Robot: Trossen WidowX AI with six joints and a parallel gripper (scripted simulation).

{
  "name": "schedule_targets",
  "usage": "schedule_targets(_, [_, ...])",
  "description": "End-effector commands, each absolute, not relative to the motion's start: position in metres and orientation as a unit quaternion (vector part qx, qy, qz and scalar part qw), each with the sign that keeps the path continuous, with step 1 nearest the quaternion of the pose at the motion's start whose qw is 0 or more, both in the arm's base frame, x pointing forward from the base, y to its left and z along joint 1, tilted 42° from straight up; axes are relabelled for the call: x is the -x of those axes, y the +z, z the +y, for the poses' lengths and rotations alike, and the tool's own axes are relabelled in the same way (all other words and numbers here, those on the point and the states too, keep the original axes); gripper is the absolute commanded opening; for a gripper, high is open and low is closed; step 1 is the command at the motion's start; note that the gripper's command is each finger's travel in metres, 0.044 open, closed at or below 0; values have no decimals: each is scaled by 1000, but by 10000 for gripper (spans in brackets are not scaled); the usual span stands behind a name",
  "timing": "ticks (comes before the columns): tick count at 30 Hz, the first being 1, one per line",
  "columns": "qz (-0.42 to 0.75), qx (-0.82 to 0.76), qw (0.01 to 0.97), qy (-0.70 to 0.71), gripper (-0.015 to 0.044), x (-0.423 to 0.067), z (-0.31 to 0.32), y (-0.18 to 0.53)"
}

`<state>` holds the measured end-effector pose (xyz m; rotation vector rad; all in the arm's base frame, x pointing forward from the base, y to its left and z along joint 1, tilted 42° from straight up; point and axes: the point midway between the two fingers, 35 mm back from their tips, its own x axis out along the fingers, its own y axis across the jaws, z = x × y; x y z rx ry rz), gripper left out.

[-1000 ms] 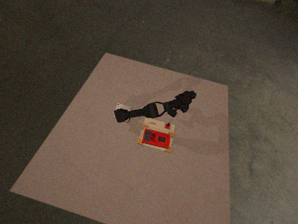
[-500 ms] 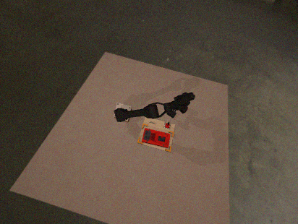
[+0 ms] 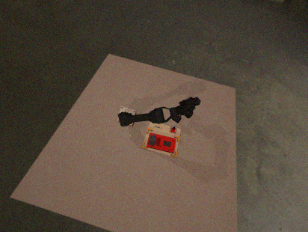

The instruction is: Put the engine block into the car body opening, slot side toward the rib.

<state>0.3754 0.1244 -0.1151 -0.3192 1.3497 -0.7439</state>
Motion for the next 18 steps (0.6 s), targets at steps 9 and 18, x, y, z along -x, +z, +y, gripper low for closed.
schedule_targets(9, [607,147,706,-334,183,-375,124,-116])
schedule_targets(18, [608,146,706,-333,0,-373,136,-100])
